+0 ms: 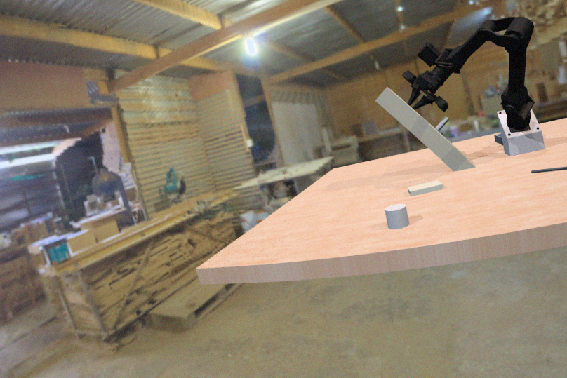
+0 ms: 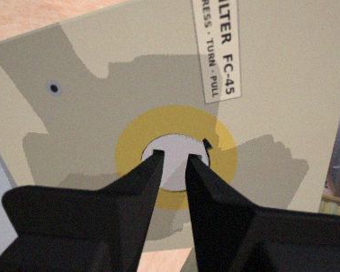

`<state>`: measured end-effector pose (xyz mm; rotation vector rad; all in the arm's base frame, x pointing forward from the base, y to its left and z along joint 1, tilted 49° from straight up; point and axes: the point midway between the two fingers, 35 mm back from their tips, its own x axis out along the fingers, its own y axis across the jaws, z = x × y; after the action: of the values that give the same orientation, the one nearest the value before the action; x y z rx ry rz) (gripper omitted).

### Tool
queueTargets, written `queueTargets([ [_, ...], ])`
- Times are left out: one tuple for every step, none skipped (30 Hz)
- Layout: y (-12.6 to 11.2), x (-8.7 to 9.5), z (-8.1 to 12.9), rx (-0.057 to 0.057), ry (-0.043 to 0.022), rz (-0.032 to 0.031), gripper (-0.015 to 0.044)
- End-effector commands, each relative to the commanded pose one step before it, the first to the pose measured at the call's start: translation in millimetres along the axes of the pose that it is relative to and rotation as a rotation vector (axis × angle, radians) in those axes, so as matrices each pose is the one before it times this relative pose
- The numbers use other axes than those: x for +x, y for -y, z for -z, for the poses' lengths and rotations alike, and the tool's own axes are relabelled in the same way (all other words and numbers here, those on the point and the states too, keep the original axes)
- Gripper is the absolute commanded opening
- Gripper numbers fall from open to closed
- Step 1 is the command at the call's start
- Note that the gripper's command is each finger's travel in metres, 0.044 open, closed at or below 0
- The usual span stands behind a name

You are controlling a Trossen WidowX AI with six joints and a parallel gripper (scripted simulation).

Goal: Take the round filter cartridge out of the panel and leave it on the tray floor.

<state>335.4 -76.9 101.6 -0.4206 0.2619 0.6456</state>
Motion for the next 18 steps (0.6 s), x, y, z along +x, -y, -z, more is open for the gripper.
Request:
queueTargets([
  [-0.19,6.93,0.33,-0.1820,-0.01230,-0.00617,0.0000],
  [0.00,0.06,0.00,-0.0349,0.00000,0.00000,0.0000],
  [0.00,0.04,0.00,-0.0349,0.00000,0.00000,0.0000],
  [0.00,0.04,0.00,-0.0349,0.00000,0.00000,0.0000],
  [0.00,0.04,0.00,-0.0349,0.00000,0.00000,0.0000],
  [0.00,0.02,0.00,-0.0349,0.00000,0.00000,0.0000],
  [0.00,0.02,0.00,-0.0349,0.00000,0.00000,0.0000],
  [0.00,0.02,0.00,-0.0349,0.00000,0.00000,0.0000],
  [0.00,0.01,0.00,-0.0349,0.00000,0.00000,0.0000],
  [0.00,0.01,0.00,-0.0349,0.00000,0.00000,0.0000],
  [0.00,0.01,0.00,-0.0349,0.00000,0.00000,0.0000],
  [0.00,-0.01,0.00,-0.0349,0.00000,0.00000,0.0000],
  [0.00,-0.01,0.00,-0.0349,0.00000,0.00000,0.0000],
  [0.00,-0.01,0.00,-0.0349,0.00000,0.00000,0.0000],
  [0.00,-0.03,0.00,-0.0349,0.00000,0.00000,0.0000],
  [0.00,-0.03,0.00,-0.0349,0.00000,0.00000,0.0000],
  [0.00,-0.03,0.00,-0.0349,0.00000,0.00000,0.0000],
  [0.00,-0.04,0.00,-0.0349,0.00000,0.00000,0.0000],
])
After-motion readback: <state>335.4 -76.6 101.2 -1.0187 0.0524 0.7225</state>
